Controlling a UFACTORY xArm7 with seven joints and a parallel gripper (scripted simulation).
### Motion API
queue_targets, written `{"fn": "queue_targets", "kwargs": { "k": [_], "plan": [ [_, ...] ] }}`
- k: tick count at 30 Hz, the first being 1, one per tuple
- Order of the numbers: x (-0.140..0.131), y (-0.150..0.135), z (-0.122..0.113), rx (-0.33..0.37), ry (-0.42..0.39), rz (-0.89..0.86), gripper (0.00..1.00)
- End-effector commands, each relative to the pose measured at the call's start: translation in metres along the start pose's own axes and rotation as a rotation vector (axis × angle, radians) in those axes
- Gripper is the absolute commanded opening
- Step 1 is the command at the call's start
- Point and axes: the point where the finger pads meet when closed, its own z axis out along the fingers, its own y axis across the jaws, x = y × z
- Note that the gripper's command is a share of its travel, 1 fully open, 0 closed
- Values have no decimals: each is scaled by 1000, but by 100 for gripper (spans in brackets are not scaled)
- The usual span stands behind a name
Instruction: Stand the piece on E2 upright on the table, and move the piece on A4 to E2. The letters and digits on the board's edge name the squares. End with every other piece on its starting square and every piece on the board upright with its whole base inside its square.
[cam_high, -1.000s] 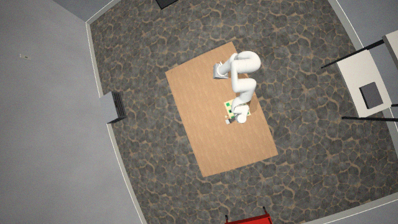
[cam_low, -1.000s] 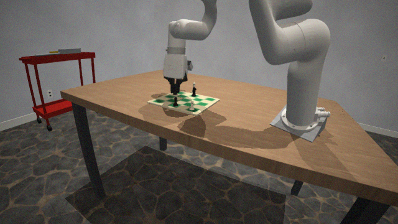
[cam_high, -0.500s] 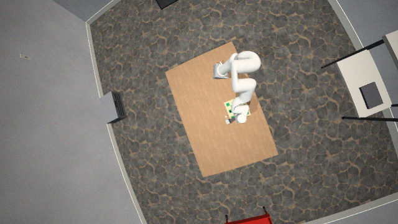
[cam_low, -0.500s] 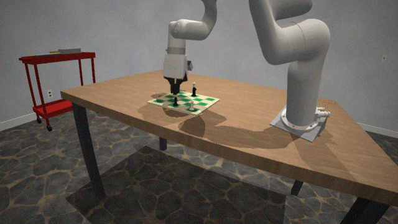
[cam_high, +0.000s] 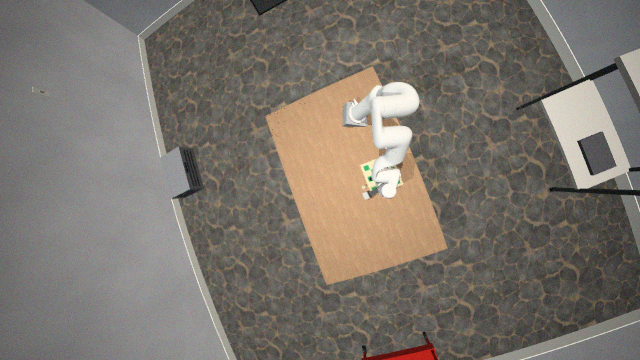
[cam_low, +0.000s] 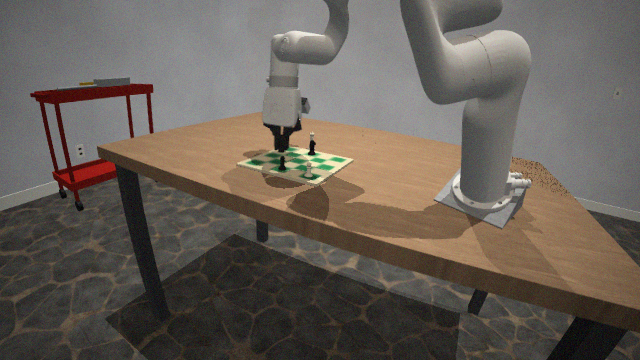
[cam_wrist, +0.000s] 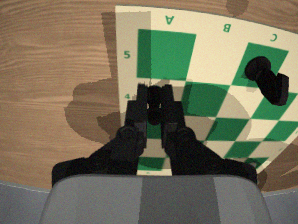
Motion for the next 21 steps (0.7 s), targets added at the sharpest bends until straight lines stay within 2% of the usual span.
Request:
{"fn": "queue_targets", "kwargs": {
  "k": [1, 6, 13, 17, 21],
  "plan": [
    [0, 0, -2, -1, 0, 0, 0],
    [0, 0, -16, -1, 0, 0, 0],
    [0, 0, -67, -1, 0, 0, 0],
    [0, 0, -85, -1, 0, 0, 0],
    [0, 0, -94, -1, 0, 0, 0]
  ]
}}
